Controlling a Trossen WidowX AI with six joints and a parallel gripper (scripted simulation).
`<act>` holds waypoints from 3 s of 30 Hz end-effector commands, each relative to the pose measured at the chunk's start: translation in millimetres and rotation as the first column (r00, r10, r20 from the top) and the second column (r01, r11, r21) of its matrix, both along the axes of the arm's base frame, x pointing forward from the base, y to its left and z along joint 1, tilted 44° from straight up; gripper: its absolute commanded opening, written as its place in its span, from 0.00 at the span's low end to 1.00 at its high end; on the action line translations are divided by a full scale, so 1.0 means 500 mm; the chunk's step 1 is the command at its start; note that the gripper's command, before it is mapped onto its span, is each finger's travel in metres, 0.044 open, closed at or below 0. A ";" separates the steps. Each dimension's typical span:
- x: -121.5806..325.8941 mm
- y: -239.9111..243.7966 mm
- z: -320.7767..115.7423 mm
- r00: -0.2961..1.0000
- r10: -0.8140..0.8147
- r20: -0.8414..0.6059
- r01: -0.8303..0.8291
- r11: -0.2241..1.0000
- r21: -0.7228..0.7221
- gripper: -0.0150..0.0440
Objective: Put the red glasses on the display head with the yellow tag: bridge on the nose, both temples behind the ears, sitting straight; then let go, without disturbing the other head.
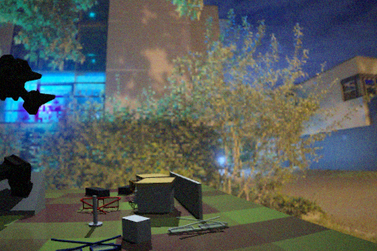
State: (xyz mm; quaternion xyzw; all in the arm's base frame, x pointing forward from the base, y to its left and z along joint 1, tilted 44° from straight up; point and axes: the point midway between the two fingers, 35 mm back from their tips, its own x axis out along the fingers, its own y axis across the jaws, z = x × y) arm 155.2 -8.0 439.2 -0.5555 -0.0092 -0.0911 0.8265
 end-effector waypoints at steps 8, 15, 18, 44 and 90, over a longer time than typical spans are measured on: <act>0.000 0.000 0.000 1.000 0.000 0.000 0.000 1.000 0.000 1.00; 0.093 0.132 -0.075 0.991 0.021 -0.130 -0.016 0.999 0.040 0.69; 0.146 0.190 -0.140 0.972 0.016 -0.233 -0.003 0.998 0.058 0.59; 0.217 0.163 -0.815 0.246 -0.493 -0.835 0.800 0.589 -0.112 0.59; 0.194 0.099 -0.904 0.140 -0.550 -0.823 0.860 0.479 -0.174 0.46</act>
